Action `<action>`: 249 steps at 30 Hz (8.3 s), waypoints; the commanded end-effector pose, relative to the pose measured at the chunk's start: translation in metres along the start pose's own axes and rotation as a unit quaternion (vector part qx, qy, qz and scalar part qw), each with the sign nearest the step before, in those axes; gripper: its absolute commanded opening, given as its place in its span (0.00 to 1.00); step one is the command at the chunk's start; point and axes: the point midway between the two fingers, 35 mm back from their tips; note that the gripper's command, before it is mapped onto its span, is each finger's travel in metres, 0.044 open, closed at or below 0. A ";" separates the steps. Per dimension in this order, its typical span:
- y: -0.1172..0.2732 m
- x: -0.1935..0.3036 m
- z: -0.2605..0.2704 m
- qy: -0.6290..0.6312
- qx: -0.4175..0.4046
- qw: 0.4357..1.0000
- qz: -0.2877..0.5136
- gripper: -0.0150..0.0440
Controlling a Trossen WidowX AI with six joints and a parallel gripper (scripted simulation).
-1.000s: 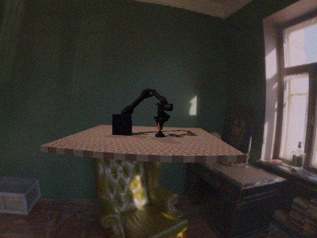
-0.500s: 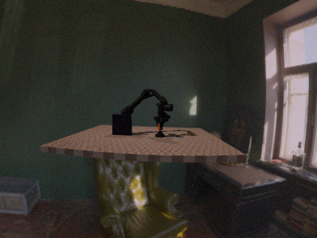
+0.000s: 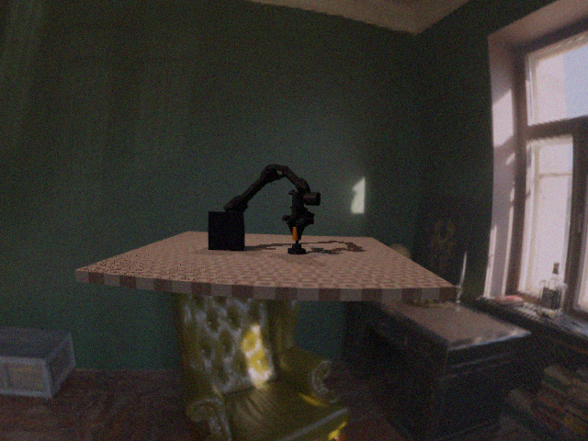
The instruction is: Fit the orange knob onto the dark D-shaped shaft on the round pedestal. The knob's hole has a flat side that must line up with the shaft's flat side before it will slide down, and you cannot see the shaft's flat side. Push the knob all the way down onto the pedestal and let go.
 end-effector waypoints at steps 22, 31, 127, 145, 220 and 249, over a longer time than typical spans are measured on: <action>0.001 -0.002 -0.001 0.013 0.002 1.000 -0.004 0.25; 0.001 -0.002 -0.002 0.013 0.002 1.000 -0.004 0.25; -0.001 0.002 -0.004 0.220 0.002 0.975 -0.003 0.25; 0.002 -0.001 -0.002 0.225 0.002 0.974 -0.003 0.25; 0.001 -0.002 -0.002 0.418 0.003 0.908 -0.003 0.25; -0.003 0.000 -0.003 0.418 0.003 0.908 -0.003 0.25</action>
Point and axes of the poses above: the point midway between the two fingers, 35 mm back from their tips, its own y axis back along the fingers, its own z axis across the jaws, x = y × z, and after that the axes turned 8 degrees about -y, right-handed
